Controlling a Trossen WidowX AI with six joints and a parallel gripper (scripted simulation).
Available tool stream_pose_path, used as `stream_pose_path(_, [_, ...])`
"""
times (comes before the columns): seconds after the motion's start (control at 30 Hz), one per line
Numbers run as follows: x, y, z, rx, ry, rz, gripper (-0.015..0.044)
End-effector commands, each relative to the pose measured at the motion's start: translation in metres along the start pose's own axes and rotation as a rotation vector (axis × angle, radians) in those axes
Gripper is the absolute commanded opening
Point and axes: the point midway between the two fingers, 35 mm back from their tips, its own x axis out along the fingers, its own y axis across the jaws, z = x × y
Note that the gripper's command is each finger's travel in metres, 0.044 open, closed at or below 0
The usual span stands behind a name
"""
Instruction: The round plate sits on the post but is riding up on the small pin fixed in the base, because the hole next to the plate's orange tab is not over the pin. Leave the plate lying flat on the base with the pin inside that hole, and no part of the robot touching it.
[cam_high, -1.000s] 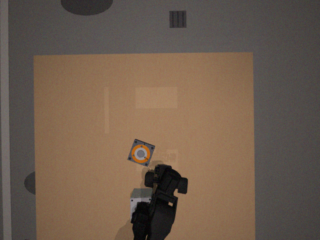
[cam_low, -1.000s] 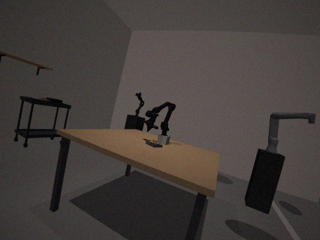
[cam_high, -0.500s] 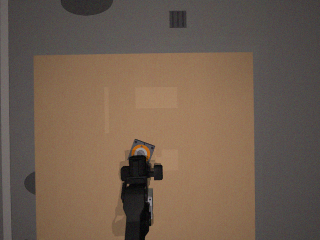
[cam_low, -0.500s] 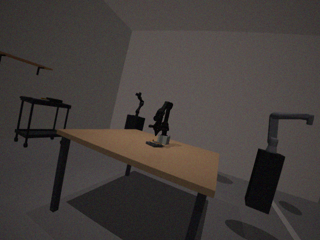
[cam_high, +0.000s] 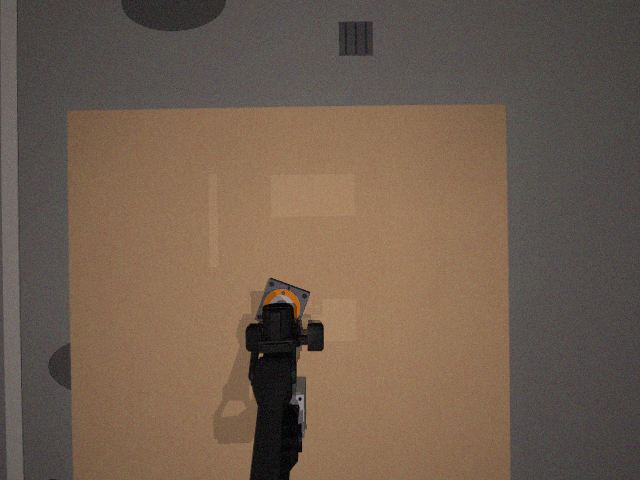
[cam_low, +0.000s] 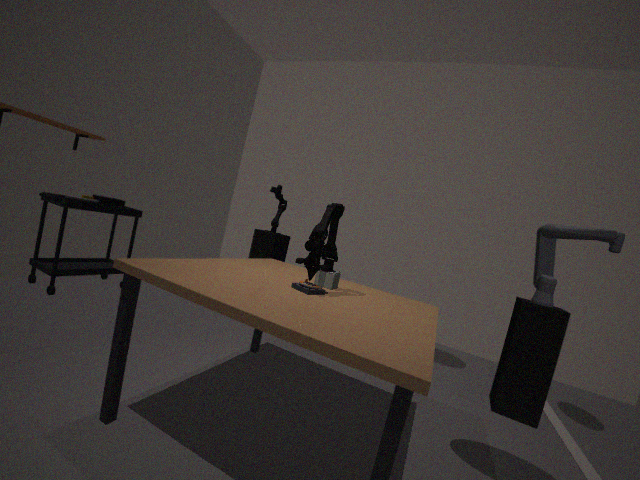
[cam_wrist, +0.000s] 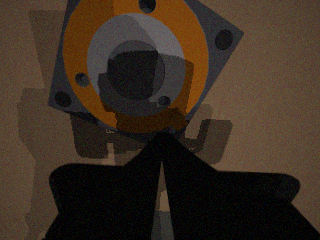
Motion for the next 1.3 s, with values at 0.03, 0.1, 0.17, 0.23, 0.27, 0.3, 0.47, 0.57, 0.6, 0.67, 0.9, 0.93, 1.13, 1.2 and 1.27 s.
stream_pose_path(0.03, [0.004, -0.001, 0.001, -0.004, -0.005, 0.006, 0.0000])
stream_pose_path(0.1, [0.004, -0.002, 0.002, -0.004, -0.005, 0.005, 0.0000])
stream_pose_path(0.17, [0.004, -0.005, 0.004, -0.004, -0.005, 0.005, 0.0000])
stream_pose_path(0.23, [0.004, -0.007, 0.006, -0.004, -0.005, 0.005, 0.0000])
stream_pose_path(0.27, [0.004, -0.008, 0.008, -0.004, -0.005, 0.005, 0.0000])
stream_pose_path(0.3, [0.004, -0.009, 0.009, -0.004, -0.005, 0.005, 0.0000])
stream_pose_path(0.47, [0.005, -0.012, 0.014, -0.004, -0.006, 0.005, 0.0000])
stream_pose_path(0.57, [0.005, -0.012, 0.014, -0.004, -0.006, 0.005, 0.0000])
stream_pose_path(0.6, [0.005, -0.012, 0.014, -0.004, -0.006, 0.005, 0.0000])
stream_pose_path(0.67, [0.005, -0.012, 0.014, -0.004, -0.006, 0.005, 0.0000])
stream_pose_path(0.9, [0.005, -0.012, 0.014, -0.004, -0.006, 0.005, 0.0000])
stream_pose_path(0.93, [0.005, -0.012, 0.014, -0.004, -0.006, 0.005, 0.0000])
stream_pose_path(1.13, [0.005, -0.012, 0.014, -0.004, -0.006, 0.005, 0.0000])
stream_pose_path(1.2, [0.005, -0.012, 0.014, -0.004, -0.006, 0.005, 0.0000])
stream_pose_path(1.27, [0.005, -0.012, 0.014, -0.004, -0.006, 0.005, 0.0000])
